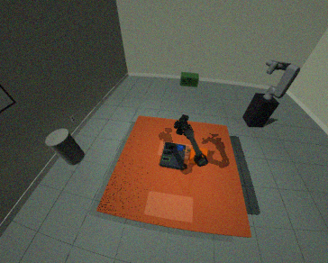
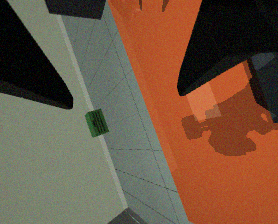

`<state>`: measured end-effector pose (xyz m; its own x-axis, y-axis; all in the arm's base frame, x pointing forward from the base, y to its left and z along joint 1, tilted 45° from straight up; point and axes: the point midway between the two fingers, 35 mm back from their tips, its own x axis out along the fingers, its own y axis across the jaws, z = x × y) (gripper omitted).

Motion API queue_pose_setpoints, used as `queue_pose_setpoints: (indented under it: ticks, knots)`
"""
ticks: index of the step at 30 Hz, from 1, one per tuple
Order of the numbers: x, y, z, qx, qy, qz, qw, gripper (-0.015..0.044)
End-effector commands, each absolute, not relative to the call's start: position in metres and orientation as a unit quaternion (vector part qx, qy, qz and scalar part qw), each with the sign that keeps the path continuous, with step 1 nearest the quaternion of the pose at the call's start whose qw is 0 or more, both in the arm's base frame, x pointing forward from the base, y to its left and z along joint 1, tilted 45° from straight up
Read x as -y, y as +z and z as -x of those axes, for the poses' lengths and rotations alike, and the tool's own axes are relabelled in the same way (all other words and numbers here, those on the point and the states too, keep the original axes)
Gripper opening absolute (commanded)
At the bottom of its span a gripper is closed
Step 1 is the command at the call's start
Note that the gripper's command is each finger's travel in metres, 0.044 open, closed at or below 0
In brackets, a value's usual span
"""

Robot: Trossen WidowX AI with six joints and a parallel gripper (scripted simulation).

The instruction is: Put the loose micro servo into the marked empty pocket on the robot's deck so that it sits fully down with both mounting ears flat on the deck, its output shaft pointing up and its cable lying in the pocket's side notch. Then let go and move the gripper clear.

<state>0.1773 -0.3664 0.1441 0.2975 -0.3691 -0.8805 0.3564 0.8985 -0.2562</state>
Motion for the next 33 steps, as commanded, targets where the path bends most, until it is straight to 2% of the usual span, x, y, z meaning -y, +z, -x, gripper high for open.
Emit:
queue_pose_setpoints:
  ticks: [1, 16, 33]
  knots:
    - [0.342, 0.108, -0.179, -0.579, -0.159, -0.043, 0.799, 0.0440]
    - [0.256, 0.038, -0.173, -0.636, 0.022, -0.199, 0.745, 0.0440]
    - [0.171, 0.021, -0.159, -0.647, 0.173, -0.357, 0.651, 0.0440]
